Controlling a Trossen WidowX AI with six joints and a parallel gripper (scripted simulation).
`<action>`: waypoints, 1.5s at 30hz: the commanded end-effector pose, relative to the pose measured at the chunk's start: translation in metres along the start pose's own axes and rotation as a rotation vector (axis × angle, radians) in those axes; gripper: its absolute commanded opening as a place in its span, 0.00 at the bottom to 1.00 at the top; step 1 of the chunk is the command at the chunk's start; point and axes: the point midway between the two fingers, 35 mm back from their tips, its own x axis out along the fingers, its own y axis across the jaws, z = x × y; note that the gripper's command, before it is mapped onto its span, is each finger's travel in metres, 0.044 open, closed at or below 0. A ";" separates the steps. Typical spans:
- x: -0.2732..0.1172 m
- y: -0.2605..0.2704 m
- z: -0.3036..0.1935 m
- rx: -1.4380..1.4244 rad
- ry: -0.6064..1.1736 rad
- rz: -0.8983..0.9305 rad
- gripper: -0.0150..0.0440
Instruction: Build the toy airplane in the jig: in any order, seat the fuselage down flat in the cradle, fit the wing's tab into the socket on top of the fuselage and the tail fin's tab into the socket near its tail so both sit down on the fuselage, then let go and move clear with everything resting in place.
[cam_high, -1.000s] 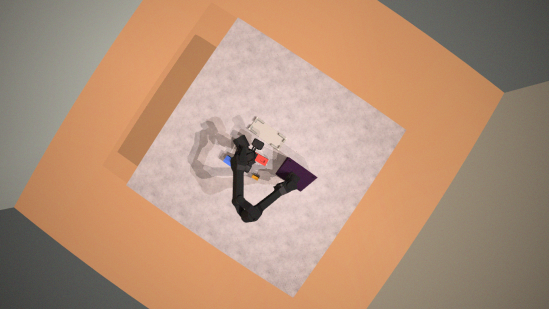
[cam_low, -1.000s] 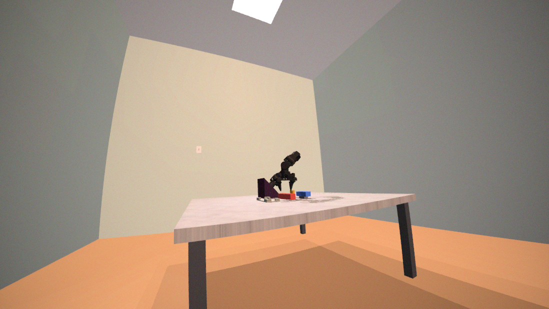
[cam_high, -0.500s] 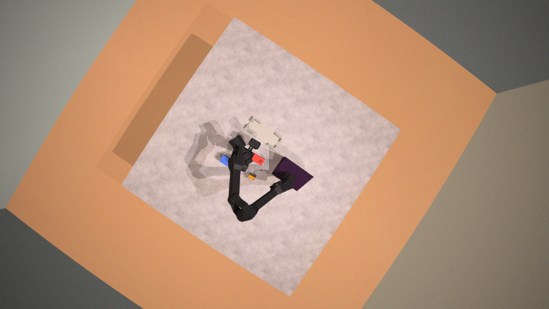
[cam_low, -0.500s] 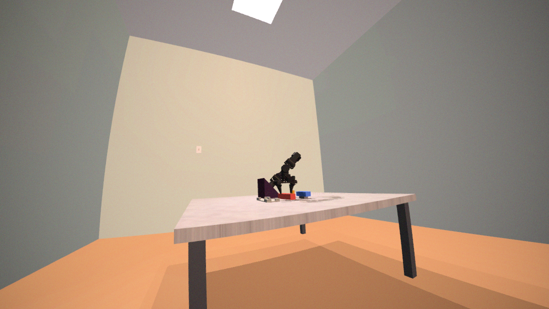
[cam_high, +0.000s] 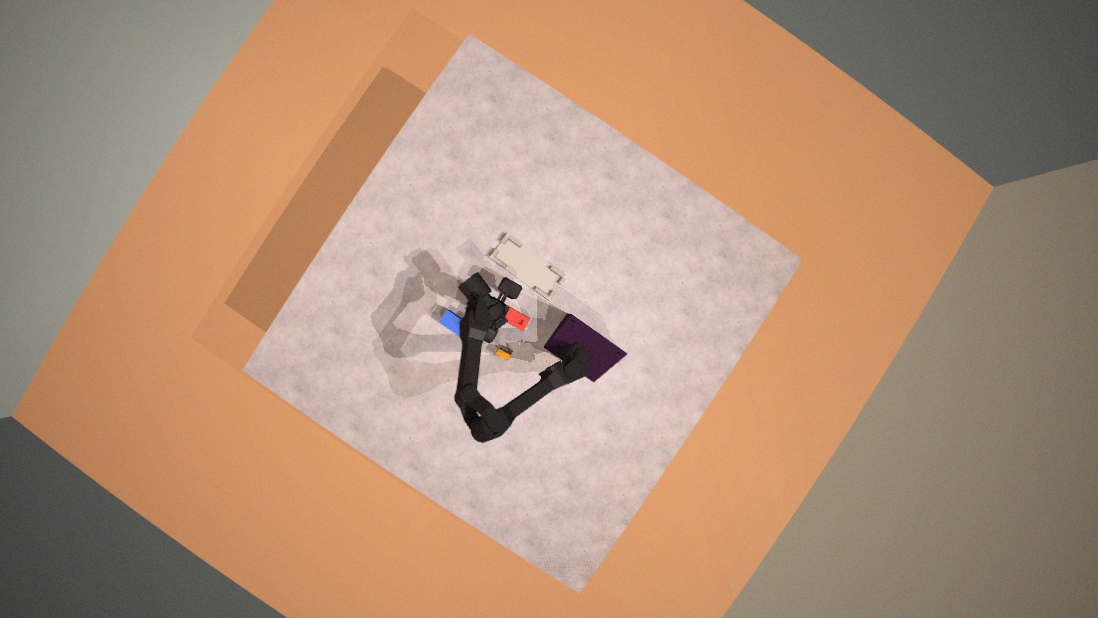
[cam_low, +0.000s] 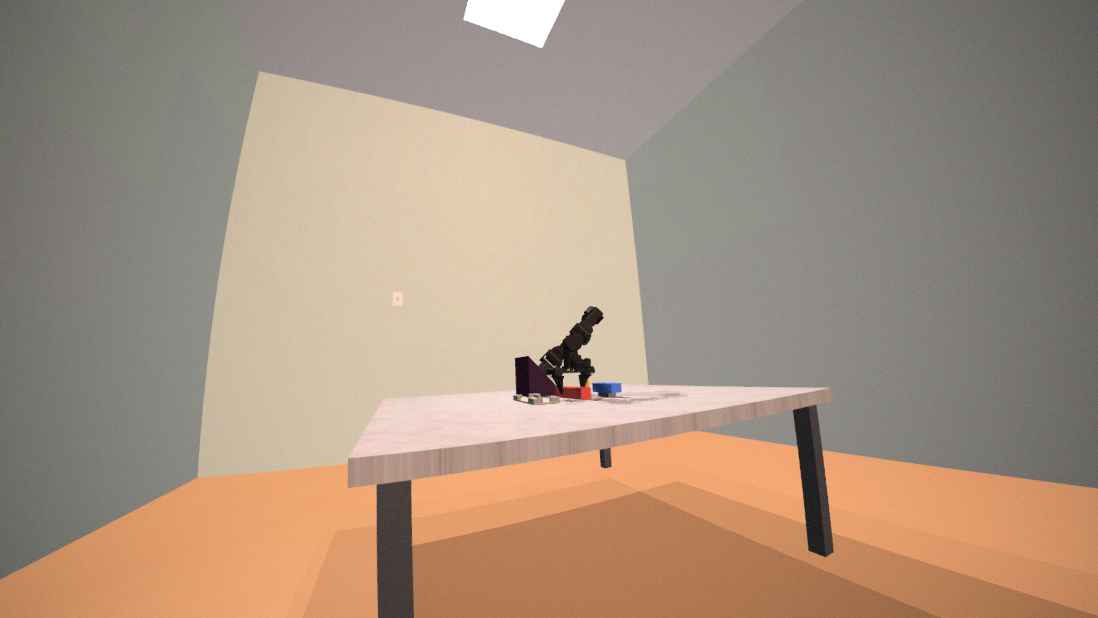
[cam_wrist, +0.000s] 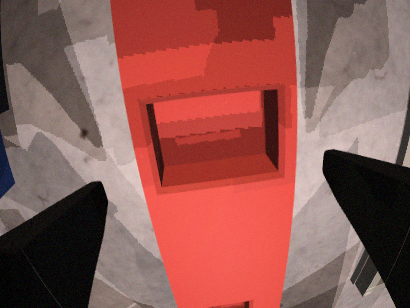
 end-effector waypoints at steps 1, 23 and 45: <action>0.008 0.001 -0.002 0.006 0.001 0.006 1.00; 0.007 0.000 -0.002 0.006 0.001 0.005 0.34; -0.057 -0.006 0.006 0.009 0.000 -0.010 0.25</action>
